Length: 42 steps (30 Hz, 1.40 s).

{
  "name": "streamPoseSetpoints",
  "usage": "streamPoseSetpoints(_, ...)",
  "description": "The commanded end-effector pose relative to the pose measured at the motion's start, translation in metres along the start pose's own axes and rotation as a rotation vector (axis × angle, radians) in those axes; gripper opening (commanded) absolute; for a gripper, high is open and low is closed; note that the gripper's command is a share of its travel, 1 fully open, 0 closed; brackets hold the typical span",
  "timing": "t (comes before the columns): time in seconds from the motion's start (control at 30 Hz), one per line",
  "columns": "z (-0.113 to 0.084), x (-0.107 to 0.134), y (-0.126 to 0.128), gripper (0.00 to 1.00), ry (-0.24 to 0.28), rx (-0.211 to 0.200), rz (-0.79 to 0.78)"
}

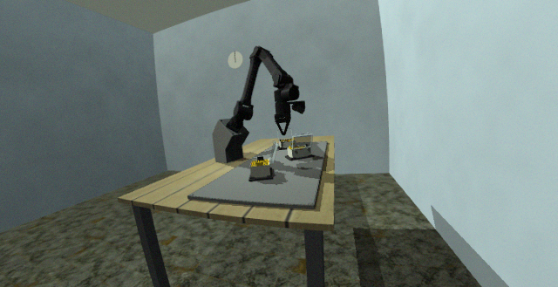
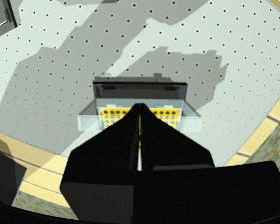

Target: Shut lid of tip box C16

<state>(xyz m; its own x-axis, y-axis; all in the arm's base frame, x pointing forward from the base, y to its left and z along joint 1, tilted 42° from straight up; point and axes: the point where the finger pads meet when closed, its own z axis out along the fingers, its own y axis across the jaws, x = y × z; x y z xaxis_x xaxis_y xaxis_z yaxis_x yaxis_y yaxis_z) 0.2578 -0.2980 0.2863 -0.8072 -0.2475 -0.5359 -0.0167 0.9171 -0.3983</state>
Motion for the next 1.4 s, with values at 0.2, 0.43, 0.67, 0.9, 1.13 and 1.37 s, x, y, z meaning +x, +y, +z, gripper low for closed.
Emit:
streamPoseSetpoints(0.2, -0.010, -0.002, -0.002, 0.00, -0.011, 0.032, 0.014)
streamPoseSetpoints(0.43, -0.002, -0.003, -0.002, 0.00, -0.012, 0.025, 0.009)
streamPoseSetpoints(0.67, 0.016, -0.002, 0.001, 0.00, -0.004, 0.004, 0.010)
streamPoseSetpoints(0.9, 0.026, -0.002, 0.001, 0.00, -0.004, 0.004, 0.010)
streamPoseSetpoints(1.13, 0.038, -0.002, 0.001, 0.00, -0.004, 0.003, 0.010)
streamPoseSetpoints(1.37, 0.046, -0.002, 0.001, 0.00, -0.004, 0.003, 0.010)
